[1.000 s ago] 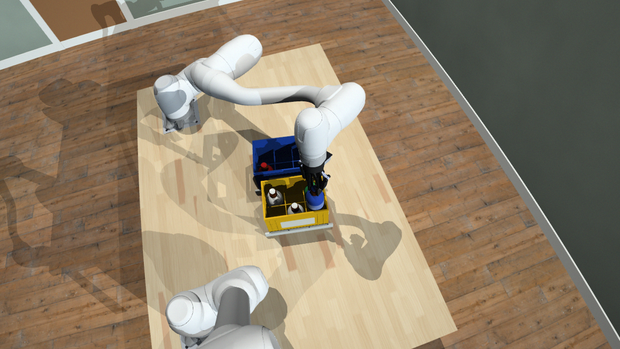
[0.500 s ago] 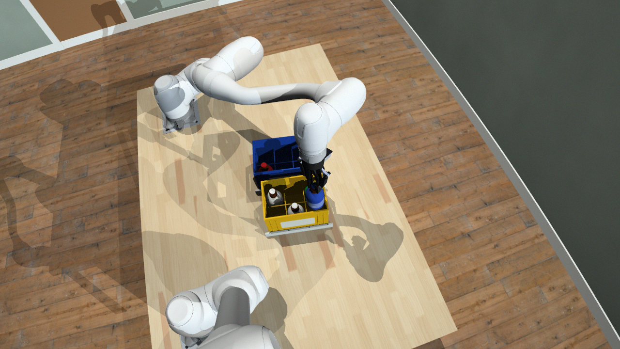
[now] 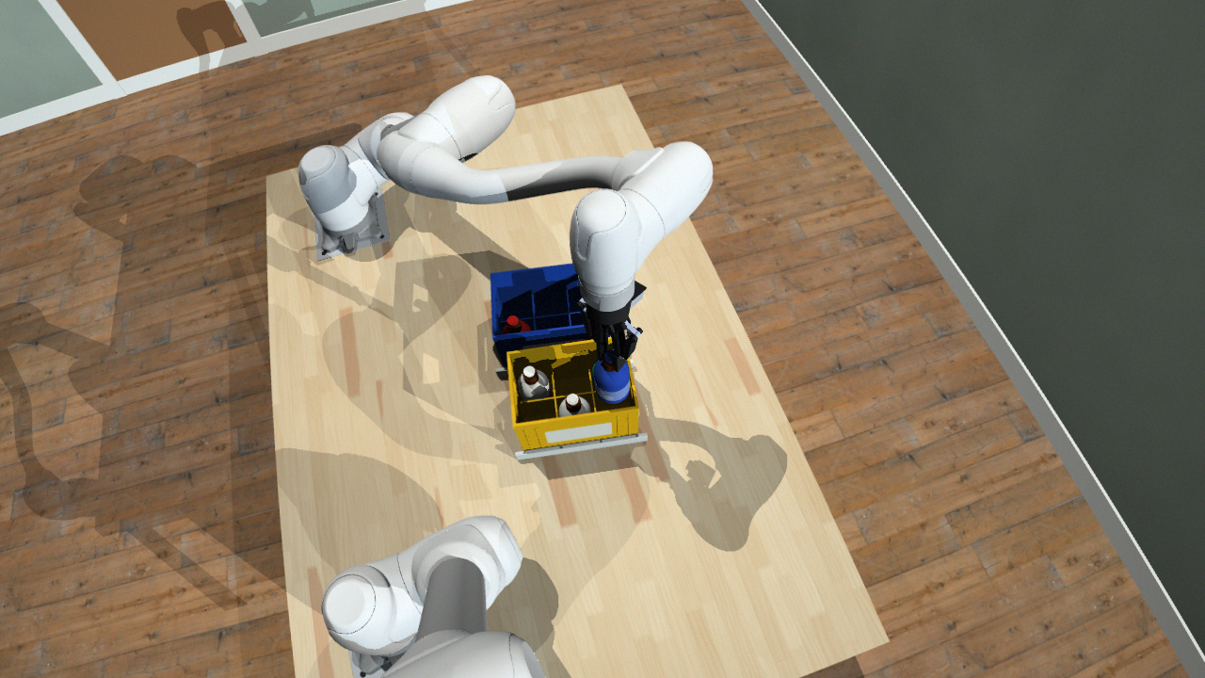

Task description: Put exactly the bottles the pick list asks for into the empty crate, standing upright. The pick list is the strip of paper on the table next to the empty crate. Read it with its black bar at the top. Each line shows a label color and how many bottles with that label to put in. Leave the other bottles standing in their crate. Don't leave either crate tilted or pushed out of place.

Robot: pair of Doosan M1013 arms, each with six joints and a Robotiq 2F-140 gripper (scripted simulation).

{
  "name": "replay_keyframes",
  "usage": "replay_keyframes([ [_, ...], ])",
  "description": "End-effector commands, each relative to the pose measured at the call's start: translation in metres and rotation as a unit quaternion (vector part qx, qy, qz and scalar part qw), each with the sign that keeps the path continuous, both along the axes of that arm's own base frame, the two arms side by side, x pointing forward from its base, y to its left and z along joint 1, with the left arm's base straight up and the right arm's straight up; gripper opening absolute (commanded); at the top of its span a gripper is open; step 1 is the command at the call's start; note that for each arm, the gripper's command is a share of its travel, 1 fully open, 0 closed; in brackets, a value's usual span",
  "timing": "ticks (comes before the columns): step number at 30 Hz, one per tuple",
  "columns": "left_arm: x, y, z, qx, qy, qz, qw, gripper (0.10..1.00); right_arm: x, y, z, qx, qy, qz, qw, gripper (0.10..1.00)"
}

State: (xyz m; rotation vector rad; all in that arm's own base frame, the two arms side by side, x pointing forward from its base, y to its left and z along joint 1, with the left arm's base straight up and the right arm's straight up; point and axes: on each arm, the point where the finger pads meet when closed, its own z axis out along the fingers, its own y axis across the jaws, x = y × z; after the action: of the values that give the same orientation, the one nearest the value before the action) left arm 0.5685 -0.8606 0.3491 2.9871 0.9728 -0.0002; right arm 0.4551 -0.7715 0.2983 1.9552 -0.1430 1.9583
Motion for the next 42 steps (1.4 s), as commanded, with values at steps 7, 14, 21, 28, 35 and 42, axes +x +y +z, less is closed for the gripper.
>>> replay_keyframes([
  [7, -0.001, 0.004, 0.003, 0.000, -0.001, 0.000, 1.000, 0.099, 0.000, 0.000, 0.001, -0.001, 0.000, 0.000, 1.000, 1.000],
  [14, -0.004, 0.013, 0.003, 0.000, -0.001, 0.000, 1.000, 0.099, 0.000, 0.000, 0.001, -0.001, 0.000, 0.000, 1.000, 1.000],
  [21, -0.009, 0.027, 0.003, 0.000, -0.001, 0.000, 1.000, 0.099, 0.000, 0.000, 0.001, -0.001, 0.000, 0.000, 1.000, 1.000],
  [28, -0.012, 0.036, 0.003, 0.000, -0.001, 0.000, 1.000, 0.099, 0.000, 0.000, 0.001, -0.001, 0.000, 0.000, 1.000, 1.000],
  [35, -0.017, 0.049, 0.002, 0.000, -0.001, 0.000, 1.000, 0.099, 0.000, 0.000, 0.001, -0.001, 0.000, 0.000, 1.000, 1.000],
  [42, -0.021, 0.062, 0.002, 0.000, -0.001, 0.000, 1.000, 0.099, 0.000, 0.000, 0.001, -0.001, 0.000, 0.000, 1.000, 1.000],
])
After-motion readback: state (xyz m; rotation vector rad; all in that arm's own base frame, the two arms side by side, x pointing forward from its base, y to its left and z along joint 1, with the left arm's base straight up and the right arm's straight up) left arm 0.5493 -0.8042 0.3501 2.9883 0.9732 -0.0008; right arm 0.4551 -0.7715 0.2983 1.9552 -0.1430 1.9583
